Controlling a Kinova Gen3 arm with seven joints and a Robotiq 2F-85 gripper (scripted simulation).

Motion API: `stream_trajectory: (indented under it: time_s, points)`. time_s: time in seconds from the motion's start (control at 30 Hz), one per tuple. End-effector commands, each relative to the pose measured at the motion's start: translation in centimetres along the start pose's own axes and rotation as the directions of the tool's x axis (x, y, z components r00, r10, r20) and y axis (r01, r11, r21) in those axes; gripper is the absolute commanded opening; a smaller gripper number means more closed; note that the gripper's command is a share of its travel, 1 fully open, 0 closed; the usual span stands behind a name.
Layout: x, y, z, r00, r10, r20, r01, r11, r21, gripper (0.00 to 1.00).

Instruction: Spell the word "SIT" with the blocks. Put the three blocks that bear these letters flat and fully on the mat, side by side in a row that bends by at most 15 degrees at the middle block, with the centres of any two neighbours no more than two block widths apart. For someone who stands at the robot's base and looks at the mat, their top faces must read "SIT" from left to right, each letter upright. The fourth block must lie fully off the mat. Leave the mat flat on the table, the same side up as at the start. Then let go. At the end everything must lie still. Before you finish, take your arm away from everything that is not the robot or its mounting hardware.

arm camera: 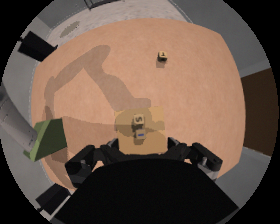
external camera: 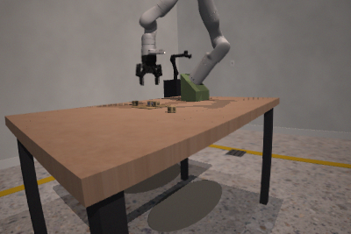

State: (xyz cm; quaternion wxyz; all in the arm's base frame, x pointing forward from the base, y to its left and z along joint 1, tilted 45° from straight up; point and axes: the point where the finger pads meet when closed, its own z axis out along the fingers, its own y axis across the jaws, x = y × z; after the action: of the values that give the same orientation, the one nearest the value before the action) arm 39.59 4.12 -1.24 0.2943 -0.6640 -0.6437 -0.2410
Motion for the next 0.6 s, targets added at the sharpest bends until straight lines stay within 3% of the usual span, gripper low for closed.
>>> stream_trajectory:
  time_s: [0.0, 0.57]
  points:
    - [0.4, 0.3, 0.0, 1.000, 0.017, 0.005, -0.017, 1.000, 0.001, 1.00]
    - [3.3, 2.0, 0.0, 0.952, 0.305, 0.021, -0.305, 0.952, -0.002, 1.00]
